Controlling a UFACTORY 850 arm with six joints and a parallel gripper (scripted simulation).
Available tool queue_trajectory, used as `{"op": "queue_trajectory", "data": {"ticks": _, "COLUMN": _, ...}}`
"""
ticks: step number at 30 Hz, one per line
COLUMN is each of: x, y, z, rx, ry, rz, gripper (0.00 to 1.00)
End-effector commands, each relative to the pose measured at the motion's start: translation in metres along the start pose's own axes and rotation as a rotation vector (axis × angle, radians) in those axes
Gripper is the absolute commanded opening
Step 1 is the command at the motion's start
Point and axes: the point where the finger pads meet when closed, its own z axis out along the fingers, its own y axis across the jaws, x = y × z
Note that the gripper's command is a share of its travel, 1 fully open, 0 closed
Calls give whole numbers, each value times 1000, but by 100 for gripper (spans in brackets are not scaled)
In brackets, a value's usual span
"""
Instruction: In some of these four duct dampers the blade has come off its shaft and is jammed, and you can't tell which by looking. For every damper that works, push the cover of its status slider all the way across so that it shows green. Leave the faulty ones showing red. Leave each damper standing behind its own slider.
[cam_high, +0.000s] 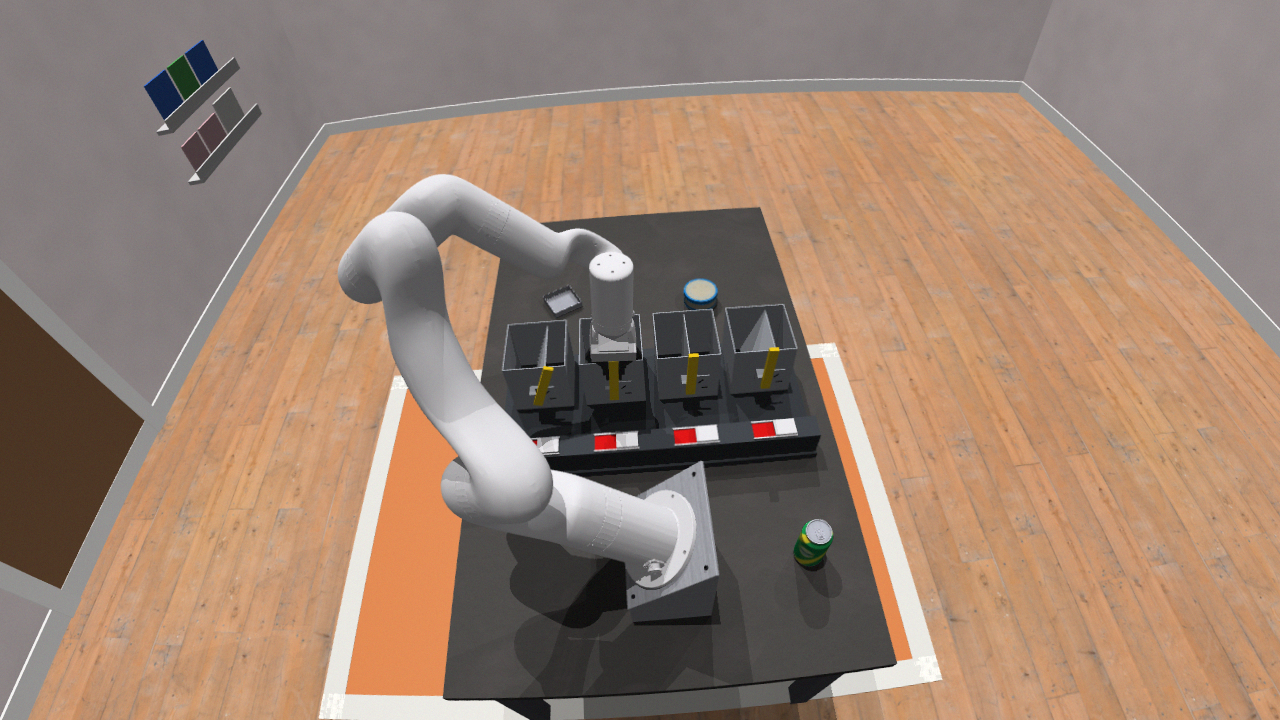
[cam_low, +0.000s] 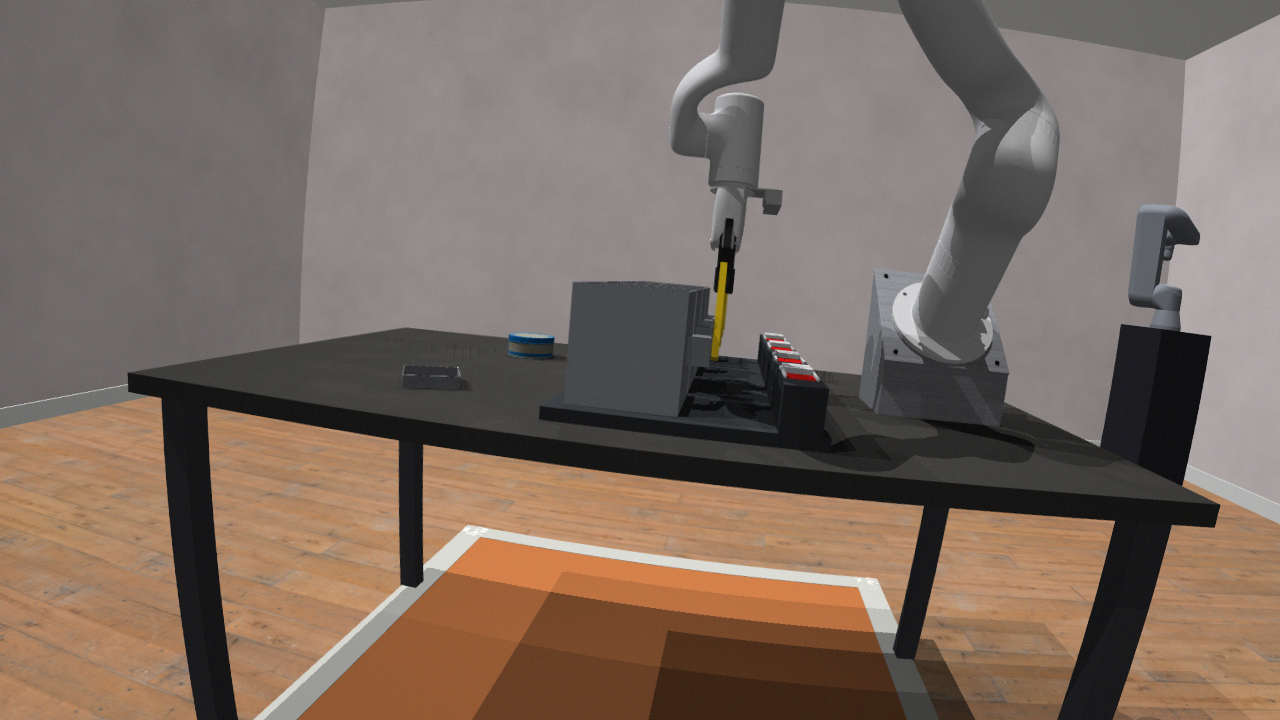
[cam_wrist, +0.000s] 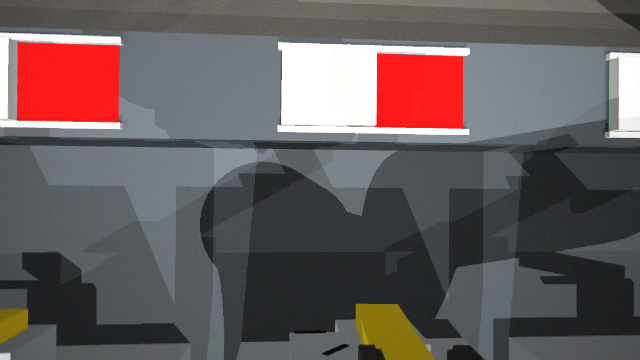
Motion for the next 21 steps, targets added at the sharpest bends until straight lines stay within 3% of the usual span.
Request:
{"op": "queue_trajectory", "data": {"ticks": 1, "x": -1, "y": 2, "z": -1, "rx": 25, "ry": -1, "rz": 0, "gripper": 19}}
{"op": "queue_trajectory", "data": {"ticks": 21, "x": -1, "y": 3, "z": -1, "rx": 35, "ry": -1, "rz": 0, "gripper": 19}}
